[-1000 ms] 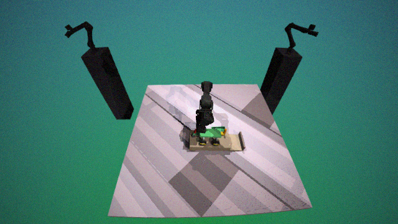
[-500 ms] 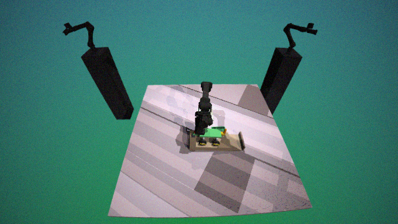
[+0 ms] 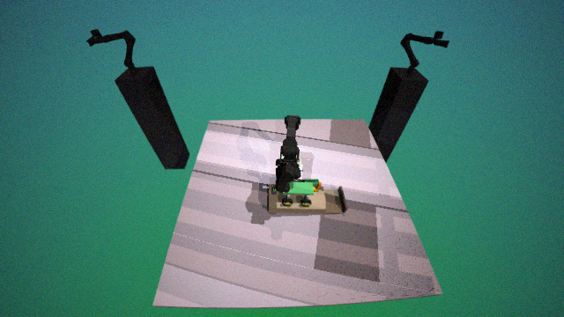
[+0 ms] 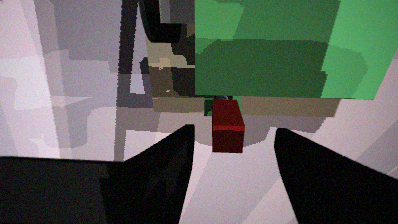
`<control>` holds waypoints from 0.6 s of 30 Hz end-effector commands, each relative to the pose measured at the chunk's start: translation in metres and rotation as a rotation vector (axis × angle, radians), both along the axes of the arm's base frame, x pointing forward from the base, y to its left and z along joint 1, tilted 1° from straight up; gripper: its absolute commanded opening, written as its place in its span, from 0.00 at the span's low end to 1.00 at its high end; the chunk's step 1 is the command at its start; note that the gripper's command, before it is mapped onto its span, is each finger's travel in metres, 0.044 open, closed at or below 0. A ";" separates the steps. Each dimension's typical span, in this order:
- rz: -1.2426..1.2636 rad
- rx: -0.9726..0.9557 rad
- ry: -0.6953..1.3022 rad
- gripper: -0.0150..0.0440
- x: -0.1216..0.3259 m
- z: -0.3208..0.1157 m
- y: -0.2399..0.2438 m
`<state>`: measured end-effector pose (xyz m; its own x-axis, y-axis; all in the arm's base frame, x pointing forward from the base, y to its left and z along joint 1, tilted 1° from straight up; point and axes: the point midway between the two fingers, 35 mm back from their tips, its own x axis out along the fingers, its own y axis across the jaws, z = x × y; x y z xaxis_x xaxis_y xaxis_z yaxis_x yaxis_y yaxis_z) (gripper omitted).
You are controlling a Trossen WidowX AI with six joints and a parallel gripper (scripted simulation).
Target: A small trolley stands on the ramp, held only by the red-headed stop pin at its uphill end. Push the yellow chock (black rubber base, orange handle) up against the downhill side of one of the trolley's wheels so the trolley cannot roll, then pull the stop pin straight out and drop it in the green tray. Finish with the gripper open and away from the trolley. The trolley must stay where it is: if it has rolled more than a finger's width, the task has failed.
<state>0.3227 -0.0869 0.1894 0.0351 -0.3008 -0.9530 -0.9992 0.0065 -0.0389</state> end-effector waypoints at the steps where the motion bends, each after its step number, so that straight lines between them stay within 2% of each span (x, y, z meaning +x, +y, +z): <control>1: 0.002 -0.002 0.012 0.58 -0.001 -0.008 -0.002; 18: 0.002 -0.002 0.012 0.58 -0.001 -0.031 -0.009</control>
